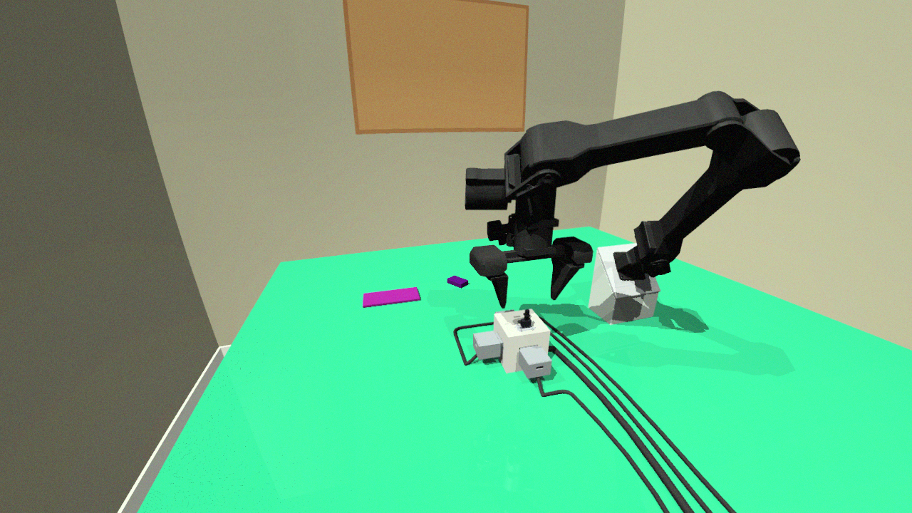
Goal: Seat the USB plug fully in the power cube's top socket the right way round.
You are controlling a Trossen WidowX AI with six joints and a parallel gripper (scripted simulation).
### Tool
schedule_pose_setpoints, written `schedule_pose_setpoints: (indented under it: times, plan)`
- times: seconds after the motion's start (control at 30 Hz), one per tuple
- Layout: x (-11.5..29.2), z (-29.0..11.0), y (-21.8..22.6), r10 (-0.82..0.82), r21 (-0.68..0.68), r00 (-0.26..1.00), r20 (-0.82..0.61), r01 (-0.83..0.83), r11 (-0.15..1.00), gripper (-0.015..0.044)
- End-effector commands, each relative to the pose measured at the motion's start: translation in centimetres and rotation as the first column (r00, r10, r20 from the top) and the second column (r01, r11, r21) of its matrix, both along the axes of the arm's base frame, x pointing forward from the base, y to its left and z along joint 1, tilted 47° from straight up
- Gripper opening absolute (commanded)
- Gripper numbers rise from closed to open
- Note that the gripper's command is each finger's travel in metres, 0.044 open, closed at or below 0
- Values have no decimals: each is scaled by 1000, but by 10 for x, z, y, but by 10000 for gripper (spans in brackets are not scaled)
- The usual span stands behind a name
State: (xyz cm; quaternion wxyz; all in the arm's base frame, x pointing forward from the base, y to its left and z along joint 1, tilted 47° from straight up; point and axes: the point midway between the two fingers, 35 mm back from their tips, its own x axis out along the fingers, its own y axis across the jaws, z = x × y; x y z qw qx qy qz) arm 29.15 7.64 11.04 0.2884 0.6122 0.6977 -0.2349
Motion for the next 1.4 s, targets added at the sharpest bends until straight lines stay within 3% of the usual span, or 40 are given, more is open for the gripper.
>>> schedule_pose_setpoints:
  times: [0.0,0.57,1.1,1.37]
  plan:
    - [0,-3,3,-5,3,1000,-2,5,1000,440]
    - [-1,-14,15,-5,3,1000,-2,5,1000,440]
    - [-1,-13,13,0,1,1000,-4,0,1000,20]
    - [-1,-13,13,0,1,1000,-4,0,1000,0]
